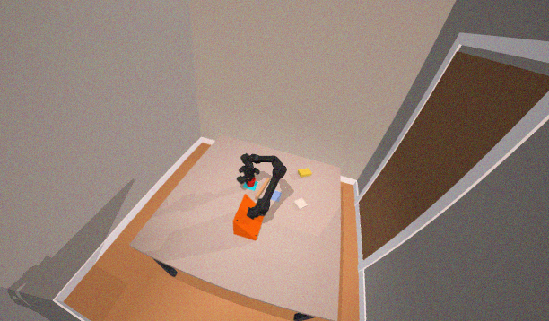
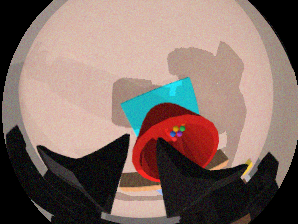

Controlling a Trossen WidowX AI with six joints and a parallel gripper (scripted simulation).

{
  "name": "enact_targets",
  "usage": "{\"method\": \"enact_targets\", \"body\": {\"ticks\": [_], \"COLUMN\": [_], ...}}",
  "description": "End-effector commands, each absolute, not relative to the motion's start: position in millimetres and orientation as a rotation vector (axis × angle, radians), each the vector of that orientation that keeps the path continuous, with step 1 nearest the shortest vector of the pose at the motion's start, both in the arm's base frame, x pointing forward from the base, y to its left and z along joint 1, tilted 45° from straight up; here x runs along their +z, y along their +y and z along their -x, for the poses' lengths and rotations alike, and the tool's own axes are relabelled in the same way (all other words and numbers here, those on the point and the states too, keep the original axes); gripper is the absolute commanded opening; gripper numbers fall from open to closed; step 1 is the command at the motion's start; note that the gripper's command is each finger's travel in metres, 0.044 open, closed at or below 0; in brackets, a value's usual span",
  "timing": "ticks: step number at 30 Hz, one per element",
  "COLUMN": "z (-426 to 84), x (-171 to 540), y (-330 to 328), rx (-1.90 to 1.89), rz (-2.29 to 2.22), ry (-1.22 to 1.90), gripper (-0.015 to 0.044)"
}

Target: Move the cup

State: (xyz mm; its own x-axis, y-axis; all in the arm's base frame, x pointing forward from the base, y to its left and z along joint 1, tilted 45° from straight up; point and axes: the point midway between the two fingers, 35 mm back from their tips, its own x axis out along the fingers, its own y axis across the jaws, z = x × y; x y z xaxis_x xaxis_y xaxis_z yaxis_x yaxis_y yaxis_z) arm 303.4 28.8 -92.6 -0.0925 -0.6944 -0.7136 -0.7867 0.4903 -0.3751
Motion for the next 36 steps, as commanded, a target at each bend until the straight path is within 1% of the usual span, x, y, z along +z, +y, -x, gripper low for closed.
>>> {"method": "enact_targets", "body": {"ticks": [1,25,36], "z": [-307,-303,-304], "x": [-85,-60,-61], "y": [37,63,62], "rx": [0.127,0.130,0.132], "rz": [1.238,1.243,1.249], "ry": [1.810,1.812,1.820], "gripper": [0.0128,0.0128,0.0416]}}
